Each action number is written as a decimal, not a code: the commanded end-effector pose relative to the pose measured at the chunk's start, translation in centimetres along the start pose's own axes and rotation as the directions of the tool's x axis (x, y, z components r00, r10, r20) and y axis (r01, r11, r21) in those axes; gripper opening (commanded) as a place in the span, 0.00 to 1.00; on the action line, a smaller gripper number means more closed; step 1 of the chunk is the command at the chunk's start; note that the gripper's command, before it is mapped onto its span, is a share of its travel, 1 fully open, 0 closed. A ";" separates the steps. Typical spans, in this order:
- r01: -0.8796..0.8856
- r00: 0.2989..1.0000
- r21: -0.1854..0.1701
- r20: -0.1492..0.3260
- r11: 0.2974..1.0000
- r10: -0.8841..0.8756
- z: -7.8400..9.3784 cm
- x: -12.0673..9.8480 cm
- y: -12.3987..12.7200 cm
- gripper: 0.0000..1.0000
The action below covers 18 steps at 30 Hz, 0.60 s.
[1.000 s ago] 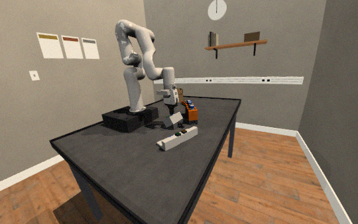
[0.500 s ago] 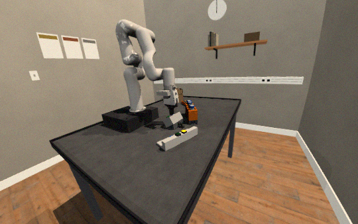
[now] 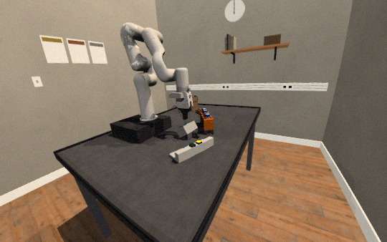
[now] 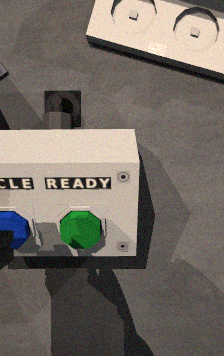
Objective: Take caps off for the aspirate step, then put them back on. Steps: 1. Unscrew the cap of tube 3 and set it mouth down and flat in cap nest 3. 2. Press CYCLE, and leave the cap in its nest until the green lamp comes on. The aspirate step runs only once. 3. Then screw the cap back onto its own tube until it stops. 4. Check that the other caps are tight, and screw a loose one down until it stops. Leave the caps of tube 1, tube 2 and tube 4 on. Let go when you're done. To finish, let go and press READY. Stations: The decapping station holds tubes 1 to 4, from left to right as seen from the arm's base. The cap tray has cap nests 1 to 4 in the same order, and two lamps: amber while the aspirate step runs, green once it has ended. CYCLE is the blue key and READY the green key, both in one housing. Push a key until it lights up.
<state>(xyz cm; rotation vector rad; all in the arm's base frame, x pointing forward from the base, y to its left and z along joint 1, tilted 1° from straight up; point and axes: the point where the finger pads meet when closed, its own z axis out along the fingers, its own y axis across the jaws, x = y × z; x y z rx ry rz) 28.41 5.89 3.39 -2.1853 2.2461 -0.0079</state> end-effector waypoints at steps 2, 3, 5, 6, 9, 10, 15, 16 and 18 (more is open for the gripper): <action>0.000 1.000 0.003 -0.002 1.000 0.000 -0.2 0.0 -0.1 0.00; 0.000 1.000 0.003 -0.002 1.000 0.000 -0.2 0.0 -0.1 0.00; 0.166 0.986 0.003 -0.003 0.986 -0.166 0.0 1.4 -1.0 1.00; 0.247 0.969 0.003 -0.003 0.969 -0.247 0.0 2.1 -1.4 1.00; 0.351 0.936 0.002 -0.003 0.936 -0.351 0.1 3.2 -2.1 1.00; 0.391 0.921 0.002 -0.003 0.921 -0.391 0.2 3.6 -2.3 1.00; 0.590 0.808 0.001 -0.004 0.808 -0.590 0.3 5.5 -3.5 1.00; 0.590 0.808 0.001 -0.004 0.808 -0.590 0.3 5.5 -3.5 1.00; 0.671 0.742 0.001 -0.004 0.742 -0.671 0.4 6.2 -3.9 1.00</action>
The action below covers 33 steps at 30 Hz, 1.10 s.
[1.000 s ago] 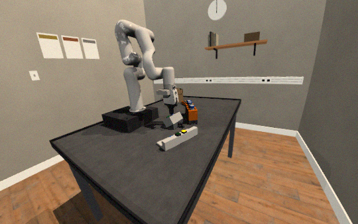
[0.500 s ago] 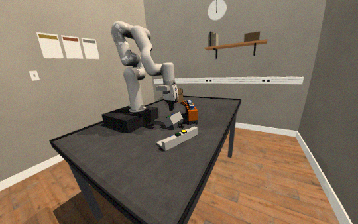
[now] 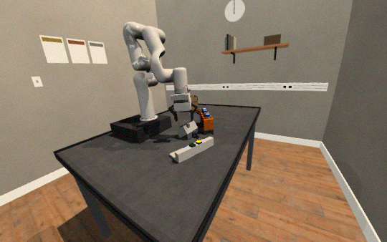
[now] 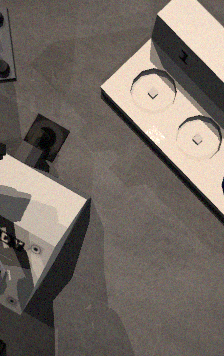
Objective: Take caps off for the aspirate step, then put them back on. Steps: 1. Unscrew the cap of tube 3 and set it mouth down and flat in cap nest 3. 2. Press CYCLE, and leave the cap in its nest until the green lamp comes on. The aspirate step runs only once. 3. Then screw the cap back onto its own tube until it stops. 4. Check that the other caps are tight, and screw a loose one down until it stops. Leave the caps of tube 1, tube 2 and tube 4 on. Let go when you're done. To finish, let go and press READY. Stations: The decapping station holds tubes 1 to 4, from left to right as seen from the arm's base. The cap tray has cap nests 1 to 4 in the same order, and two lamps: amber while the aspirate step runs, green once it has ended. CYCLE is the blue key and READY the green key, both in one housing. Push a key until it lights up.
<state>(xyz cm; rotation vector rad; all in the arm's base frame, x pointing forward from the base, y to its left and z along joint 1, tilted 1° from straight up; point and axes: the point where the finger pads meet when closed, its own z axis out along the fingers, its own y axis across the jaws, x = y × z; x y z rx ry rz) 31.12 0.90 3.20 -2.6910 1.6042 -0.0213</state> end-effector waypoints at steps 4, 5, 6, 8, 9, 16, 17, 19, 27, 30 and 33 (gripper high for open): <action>0.388 0.922 -0.003 0.002 0.922 -0.388 0.3 3.8 -0.3 1.00; 0.430 0.903 -0.003 0.002 0.903 -0.430 0.4 4.2 -0.3 1.00; 0.472 0.881 -0.003 0.002 0.881 -0.472 0.4 4.7 -0.3 1.00; 0.554 0.833 -0.003 0.002 0.833 -0.554 0.5 5.7 -0.4 1.00; 0.593 0.805 -0.003 0.002 0.805 -0.593 0.5 6.1 -0.4 1.00; 0.688 0.725 -0.004 0.003 0.725 -0.688 0.8 9.5 -0.5 1.00; 0.688 0.725 -0.003 0.003 0.725 -0.688 0.9 10.4 -0.5 1.00; 0.688 0.725 -0.003 0.003 0.725 -0.688 1.0 12.0 -0.5 1.00; 0.688 0.725 -0.003 0.002 0.725 -0.688 1.3 15.6 -0.6 1.00; 0.688 0.725 -0.003 0.002 0.725 -0.688 1.3 15.6 -0.6 1.00; 0.688 0.725 -0.003 0.002 0.725 -0.688 1.3 15.6 -0.6 1.00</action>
